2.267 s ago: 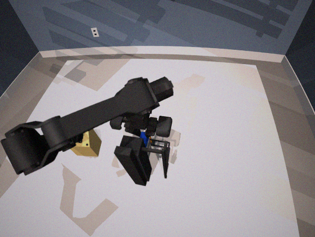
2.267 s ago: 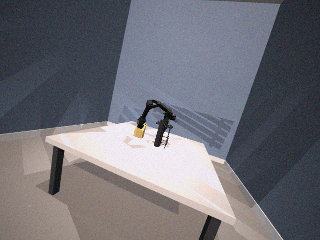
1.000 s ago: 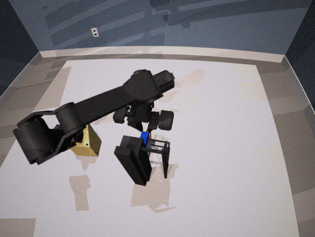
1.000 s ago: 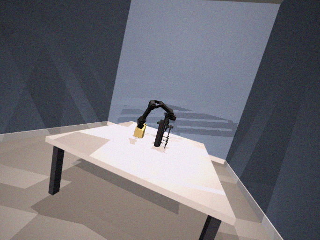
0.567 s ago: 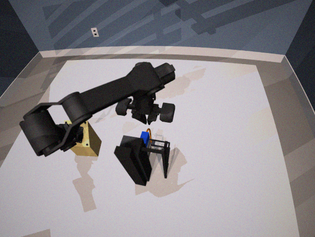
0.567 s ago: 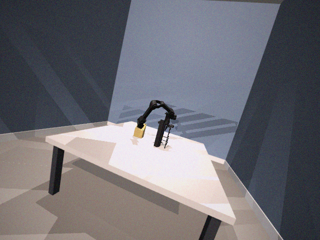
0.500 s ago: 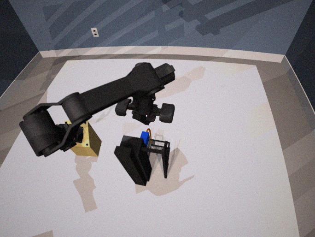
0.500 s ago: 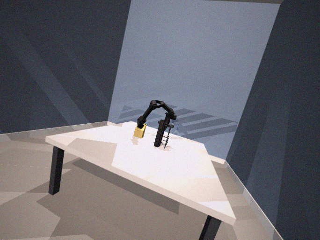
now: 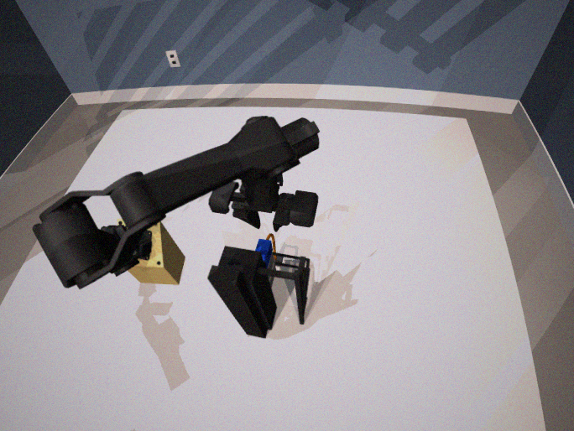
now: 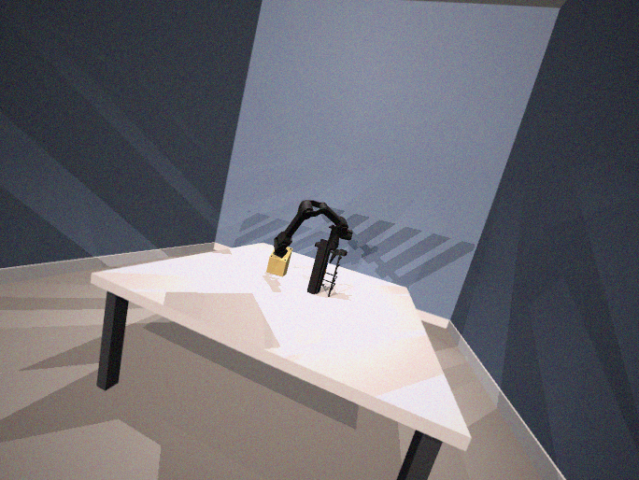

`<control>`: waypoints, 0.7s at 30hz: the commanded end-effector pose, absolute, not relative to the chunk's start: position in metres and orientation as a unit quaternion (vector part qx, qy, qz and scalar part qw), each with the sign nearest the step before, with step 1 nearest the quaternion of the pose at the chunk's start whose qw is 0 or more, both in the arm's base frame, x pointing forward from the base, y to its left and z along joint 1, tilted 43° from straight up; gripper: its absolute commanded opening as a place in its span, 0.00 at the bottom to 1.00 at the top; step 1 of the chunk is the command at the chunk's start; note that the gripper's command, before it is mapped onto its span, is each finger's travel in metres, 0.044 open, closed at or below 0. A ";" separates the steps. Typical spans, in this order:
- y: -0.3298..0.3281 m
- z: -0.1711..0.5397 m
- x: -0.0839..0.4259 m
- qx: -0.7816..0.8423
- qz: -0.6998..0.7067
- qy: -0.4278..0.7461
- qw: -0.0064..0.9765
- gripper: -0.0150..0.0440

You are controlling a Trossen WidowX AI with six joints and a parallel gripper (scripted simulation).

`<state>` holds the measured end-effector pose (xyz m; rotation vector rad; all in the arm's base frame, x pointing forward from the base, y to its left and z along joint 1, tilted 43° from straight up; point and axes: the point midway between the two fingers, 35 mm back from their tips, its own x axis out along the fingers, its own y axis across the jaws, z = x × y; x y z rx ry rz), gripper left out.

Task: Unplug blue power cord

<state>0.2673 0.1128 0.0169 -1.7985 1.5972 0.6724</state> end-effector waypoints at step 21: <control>0.099 0.039 0.267 -0.690 0.259 0.598 0.316 0.53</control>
